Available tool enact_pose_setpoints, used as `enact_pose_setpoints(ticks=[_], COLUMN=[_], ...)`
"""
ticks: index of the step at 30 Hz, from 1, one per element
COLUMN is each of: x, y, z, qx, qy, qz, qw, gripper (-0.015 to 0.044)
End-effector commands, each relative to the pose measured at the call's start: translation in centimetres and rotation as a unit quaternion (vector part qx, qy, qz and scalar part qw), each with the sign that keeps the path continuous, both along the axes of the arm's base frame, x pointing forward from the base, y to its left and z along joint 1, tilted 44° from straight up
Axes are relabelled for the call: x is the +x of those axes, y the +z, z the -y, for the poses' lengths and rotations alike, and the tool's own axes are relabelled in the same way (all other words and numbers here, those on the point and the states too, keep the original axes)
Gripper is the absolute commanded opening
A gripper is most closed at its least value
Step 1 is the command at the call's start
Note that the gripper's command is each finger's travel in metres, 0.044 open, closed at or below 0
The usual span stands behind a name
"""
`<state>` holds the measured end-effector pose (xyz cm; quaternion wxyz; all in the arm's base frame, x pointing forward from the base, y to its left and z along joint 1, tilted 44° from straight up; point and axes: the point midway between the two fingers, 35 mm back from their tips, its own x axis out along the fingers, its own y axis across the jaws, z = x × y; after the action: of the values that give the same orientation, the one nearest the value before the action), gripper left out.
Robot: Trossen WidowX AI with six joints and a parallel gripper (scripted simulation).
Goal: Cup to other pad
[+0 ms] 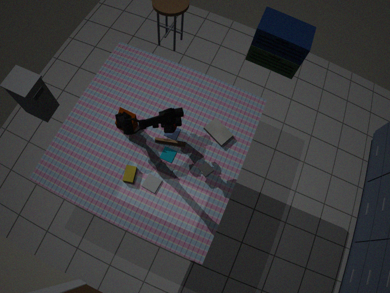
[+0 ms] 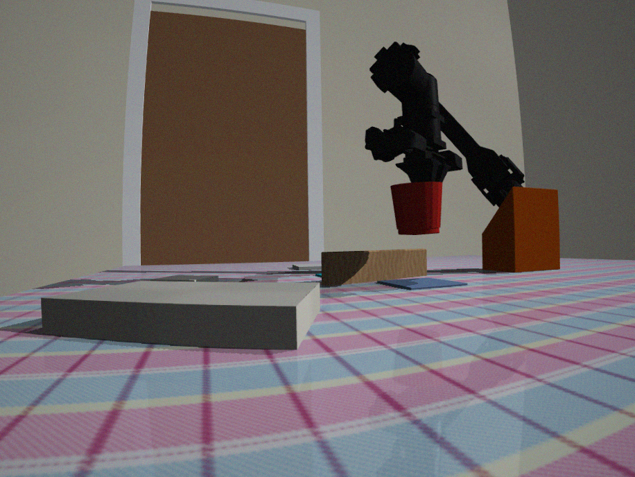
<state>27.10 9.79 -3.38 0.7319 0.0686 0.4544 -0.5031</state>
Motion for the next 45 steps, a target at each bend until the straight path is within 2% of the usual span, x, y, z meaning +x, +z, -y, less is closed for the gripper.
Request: enact_pose_setpoints(ticks=[1, 45], x=[0.4, 5.5], y=[0.7, 9.6], z=[0.7, 9.1], qx=[-0.002, -0.004], qy=[0.002, 0.001], qz=[0.001, 0.003], qw=[1.000, 1.000], gripper=[0.0000, 0.0000])
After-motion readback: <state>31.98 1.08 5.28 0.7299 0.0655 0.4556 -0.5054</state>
